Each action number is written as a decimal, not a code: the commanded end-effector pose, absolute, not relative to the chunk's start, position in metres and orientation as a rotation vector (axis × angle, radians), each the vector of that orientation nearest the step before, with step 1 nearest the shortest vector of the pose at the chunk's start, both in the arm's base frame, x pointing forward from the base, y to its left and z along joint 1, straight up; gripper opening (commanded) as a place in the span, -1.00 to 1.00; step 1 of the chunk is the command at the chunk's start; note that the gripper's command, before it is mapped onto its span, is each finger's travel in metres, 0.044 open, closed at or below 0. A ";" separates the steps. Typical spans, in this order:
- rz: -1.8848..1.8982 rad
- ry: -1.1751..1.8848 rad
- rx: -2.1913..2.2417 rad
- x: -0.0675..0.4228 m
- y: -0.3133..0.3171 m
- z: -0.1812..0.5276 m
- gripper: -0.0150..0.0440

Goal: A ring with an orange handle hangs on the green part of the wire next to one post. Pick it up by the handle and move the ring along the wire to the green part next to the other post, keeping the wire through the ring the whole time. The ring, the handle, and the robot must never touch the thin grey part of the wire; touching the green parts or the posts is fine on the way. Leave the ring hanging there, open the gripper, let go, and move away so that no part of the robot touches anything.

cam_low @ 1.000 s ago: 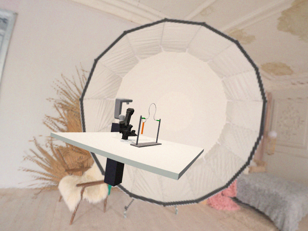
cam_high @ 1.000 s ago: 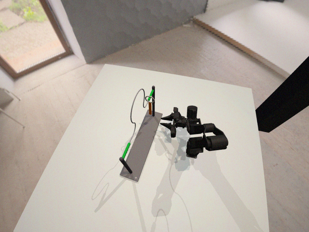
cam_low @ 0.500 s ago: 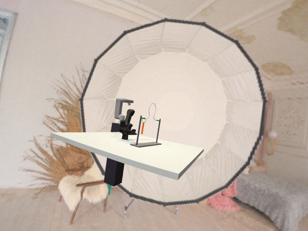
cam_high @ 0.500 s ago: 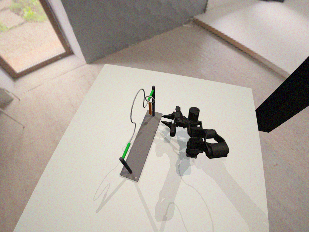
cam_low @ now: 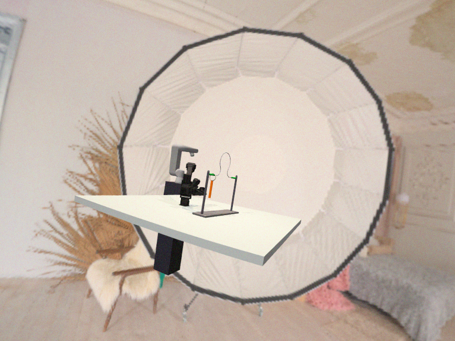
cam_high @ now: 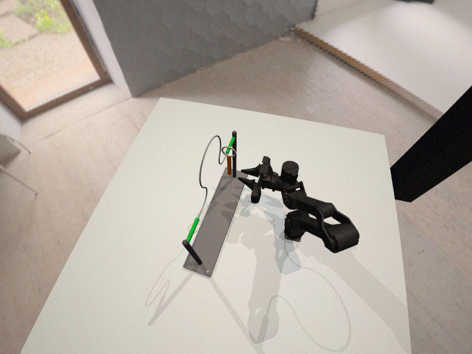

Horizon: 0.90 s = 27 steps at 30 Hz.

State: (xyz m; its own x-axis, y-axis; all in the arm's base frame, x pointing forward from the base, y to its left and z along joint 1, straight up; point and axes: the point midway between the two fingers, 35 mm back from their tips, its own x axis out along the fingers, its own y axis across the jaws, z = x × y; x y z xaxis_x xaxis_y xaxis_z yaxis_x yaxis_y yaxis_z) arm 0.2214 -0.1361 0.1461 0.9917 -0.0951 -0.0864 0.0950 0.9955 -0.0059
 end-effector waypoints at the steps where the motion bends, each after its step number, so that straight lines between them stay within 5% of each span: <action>1: -0.102 0.080 -0.007 0.225 -0.138 0.150 0.05; 27: -0.102 0.080 -0.008 0.261 -0.144 0.150 0.05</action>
State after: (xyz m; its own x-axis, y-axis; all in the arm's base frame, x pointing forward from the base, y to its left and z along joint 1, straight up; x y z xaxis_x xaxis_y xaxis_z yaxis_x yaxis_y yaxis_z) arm 0.2556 -0.1419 0.1491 0.9920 -0.0966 -0.0811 0.0959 0.9953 -0.0131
